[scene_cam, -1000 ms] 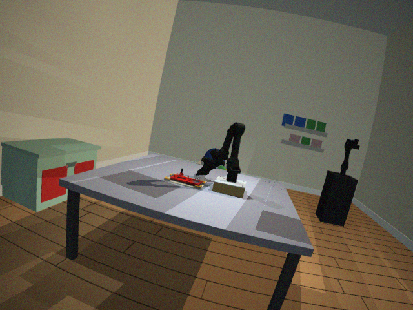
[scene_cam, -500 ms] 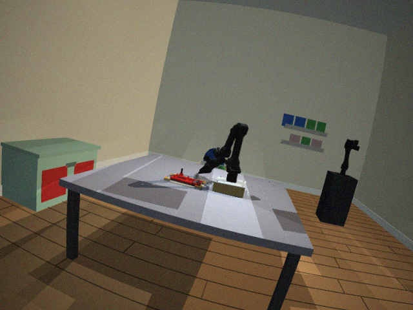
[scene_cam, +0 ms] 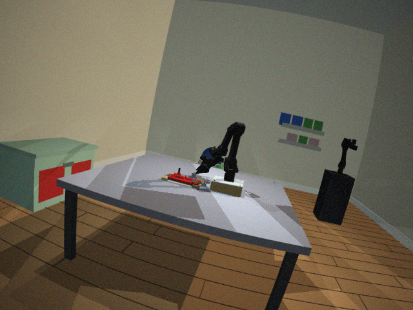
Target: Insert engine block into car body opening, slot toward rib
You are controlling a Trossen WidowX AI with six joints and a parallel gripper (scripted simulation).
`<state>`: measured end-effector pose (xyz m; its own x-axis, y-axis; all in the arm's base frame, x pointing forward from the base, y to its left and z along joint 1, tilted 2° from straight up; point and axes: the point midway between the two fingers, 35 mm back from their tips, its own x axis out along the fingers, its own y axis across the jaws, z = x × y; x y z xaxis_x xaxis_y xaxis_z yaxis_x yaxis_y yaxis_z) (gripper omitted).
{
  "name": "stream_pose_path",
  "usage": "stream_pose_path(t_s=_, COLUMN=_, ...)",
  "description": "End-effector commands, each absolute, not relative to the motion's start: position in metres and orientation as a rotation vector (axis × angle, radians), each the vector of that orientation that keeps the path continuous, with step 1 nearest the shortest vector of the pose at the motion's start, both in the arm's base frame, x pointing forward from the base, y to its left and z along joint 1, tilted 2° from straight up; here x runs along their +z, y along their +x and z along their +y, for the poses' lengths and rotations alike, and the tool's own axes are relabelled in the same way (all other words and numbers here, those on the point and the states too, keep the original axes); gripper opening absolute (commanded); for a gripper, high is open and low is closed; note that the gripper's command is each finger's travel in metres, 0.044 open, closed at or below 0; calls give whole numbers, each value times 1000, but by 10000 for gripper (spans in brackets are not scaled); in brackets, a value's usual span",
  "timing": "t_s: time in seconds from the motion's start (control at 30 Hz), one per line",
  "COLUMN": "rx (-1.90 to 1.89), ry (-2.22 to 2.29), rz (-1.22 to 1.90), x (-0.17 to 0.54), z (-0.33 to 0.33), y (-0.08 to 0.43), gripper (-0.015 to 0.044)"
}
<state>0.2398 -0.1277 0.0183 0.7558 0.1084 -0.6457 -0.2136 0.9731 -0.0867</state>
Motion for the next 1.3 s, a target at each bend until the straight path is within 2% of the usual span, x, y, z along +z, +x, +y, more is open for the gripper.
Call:
stream_pose_path(t_s=0.0, rx=212, ry=-236, rz=736, x=17, z=-130, y=244, gripper=440)
stream_pose_path(t_s=1.27, rx=887, ry=-1092, rz=1080, x=31, z=-126, y=266, gripper=440)
